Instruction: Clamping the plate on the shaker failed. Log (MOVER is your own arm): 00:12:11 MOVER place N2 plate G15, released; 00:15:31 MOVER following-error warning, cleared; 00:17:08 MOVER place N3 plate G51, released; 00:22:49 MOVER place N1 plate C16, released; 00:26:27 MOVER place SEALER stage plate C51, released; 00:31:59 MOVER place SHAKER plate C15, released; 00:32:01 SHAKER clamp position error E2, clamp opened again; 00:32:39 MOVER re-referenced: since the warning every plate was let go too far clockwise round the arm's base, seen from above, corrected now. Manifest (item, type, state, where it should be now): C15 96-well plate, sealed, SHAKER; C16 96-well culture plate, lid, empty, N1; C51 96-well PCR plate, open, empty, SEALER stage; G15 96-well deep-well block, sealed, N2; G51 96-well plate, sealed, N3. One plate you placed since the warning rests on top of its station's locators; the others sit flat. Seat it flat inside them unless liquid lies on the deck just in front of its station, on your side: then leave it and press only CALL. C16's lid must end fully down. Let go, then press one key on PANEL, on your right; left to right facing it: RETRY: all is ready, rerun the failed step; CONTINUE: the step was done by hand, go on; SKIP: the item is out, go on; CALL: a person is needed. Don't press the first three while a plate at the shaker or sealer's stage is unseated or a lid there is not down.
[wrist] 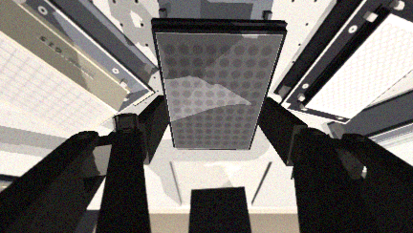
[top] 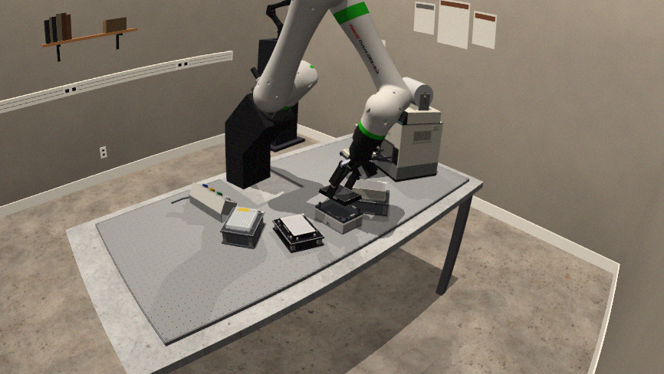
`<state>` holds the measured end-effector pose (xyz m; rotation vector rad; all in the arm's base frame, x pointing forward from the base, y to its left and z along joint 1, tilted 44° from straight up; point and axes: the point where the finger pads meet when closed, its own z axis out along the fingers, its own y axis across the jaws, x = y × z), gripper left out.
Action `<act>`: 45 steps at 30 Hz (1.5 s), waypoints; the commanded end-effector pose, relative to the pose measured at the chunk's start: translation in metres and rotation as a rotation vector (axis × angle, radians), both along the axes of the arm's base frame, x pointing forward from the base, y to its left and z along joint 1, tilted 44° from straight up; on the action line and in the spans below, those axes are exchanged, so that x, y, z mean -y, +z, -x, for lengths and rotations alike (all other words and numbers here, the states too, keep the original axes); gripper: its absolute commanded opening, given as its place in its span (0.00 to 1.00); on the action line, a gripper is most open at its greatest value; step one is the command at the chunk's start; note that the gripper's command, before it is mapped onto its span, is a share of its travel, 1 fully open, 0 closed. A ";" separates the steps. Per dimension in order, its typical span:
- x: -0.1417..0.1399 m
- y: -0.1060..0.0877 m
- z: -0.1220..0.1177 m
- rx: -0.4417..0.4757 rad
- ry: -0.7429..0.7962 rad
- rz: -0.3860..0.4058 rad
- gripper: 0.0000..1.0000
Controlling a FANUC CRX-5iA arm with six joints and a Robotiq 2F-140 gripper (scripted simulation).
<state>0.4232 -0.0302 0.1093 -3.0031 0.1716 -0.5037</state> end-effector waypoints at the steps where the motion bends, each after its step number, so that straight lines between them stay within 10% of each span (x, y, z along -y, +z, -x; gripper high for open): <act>1: 0.000 0.000 -0.001 0.001 0.000 0.000 0.10; 45: 0.000 -0.010 -0.010 0.001 0.000 0.000 0.10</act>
